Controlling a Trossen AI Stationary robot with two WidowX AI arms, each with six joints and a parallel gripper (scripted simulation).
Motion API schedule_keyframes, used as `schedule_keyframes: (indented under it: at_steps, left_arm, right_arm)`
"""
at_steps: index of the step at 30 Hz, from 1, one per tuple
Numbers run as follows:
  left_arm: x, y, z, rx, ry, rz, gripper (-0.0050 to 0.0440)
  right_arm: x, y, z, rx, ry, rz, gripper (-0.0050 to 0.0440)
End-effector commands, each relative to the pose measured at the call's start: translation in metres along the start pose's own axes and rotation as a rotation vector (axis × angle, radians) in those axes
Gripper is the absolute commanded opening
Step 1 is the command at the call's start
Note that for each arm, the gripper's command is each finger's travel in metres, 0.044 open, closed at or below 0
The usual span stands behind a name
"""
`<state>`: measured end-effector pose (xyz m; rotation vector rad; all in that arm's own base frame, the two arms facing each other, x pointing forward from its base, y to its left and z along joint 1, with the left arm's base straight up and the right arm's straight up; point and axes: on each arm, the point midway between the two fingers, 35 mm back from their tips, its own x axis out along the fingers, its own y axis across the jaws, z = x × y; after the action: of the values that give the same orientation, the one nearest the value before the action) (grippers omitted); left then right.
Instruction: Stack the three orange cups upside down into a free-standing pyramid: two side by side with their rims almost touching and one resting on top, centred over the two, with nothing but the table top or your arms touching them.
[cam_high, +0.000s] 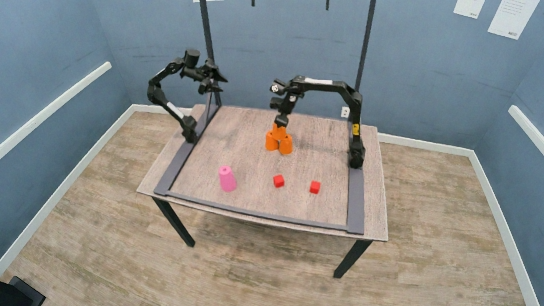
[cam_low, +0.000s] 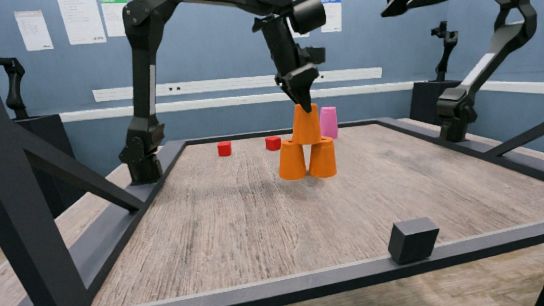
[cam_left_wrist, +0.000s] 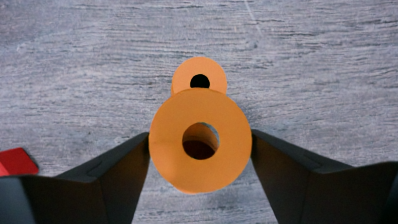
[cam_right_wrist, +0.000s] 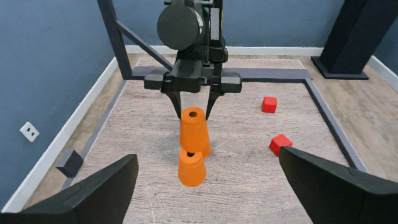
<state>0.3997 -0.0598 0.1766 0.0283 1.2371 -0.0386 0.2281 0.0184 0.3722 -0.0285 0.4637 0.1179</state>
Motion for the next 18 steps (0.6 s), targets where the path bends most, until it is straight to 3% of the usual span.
schedule_keyframes:
  at_steps: [1,2,4,7,14,18]
  left_arm:
    - [-0.012,0.000,0.005,-0.003,-0.039,-0.002,0.0322]
    - [-0.012,0.000,0.005,-0.003,-0.039,-0.002,0.0346]
    - [-0.012,0.000,0.005,-0.003,-0.039,-0.002,0.0346]
    - [-0.033,-0.001,0.008,-0.006,-0.062,-0.005,0.0400]
    - [-0.079,0.000,0.005,-0.006,-0.061,-0.004,0.0400]
    - [-0.074,-0.003,0.006,0.029,-0.042,-0.016,0.0400]
  right_arm:
    - [-0.006,-0.001,0.006,0.001,-0.024,-0.004,0.0400]
    - [-0.006,-0.001,0.006,0.001,-0.024,-0.004,0.0400]
    - [-0.006,-0.001,0.006,0.001,-0.024,-0.004,0.0400]
    - [-0.006,-0.001,0.006,0.001,-0.024,-0.004,0.0400]
    - [-0.006,-0.001,0.006,0.001,-0.024,-0.004,0.0400]
    - [-0.006,-0.001,0.006,0.001,-0.024,-0.004,0.0400]
